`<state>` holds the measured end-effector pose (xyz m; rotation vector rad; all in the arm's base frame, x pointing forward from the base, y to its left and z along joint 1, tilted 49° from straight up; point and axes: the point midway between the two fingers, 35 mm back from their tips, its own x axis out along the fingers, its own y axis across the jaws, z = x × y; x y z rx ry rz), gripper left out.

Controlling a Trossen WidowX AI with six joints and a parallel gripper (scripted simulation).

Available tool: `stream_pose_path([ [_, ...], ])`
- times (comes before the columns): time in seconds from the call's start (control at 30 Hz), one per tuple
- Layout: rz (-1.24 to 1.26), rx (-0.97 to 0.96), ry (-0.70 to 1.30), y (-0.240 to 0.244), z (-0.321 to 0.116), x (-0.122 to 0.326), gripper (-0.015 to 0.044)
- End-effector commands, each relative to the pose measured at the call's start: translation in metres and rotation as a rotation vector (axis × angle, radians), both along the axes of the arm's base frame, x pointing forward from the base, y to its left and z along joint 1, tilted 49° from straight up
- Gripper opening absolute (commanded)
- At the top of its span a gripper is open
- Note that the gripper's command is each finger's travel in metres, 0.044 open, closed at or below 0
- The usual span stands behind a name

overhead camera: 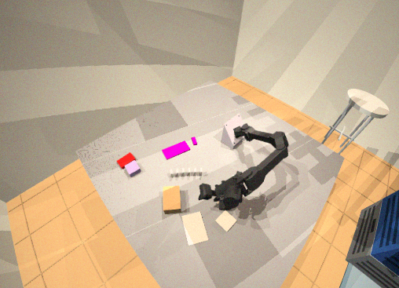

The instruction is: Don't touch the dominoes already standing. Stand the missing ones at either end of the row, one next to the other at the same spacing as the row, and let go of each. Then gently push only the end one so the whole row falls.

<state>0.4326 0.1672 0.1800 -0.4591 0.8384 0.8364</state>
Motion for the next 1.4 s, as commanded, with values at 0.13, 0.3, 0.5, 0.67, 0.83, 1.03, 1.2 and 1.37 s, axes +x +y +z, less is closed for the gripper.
stream_pose_path([
  [0.13, 0.672, 0.248, 0.084, -0.004, 0.032, -0.037, 0.0440],
  [0.3, 0.672, 0.248, 0.084, -0.004, 0.032, -0.037, 0.0440],
  [0.5, 0.672, 0.248, 0.084, -0.004, 0.032, -0.037, 0.0440],
  [0.67, 0.672, 0.248, 0.084, -0.004, 0.032, -0.037, 0.0440],
  [0.83, 0.670, 0.249, 0.088, 0.003, 0.026, -0.037, 0.0440],
  [1.03, 0.661, 0.254, 0.103, 0.032, 0.001, -0.041, 0.0440],
  [1.2, 0.658, 0.258, 0.110, 0.044, -0.010, -0.044, 0.0440],
  [1.37, 0.658, 0.258, 0.110, 0.048, -0.012, -0.045, 0.0440],
])
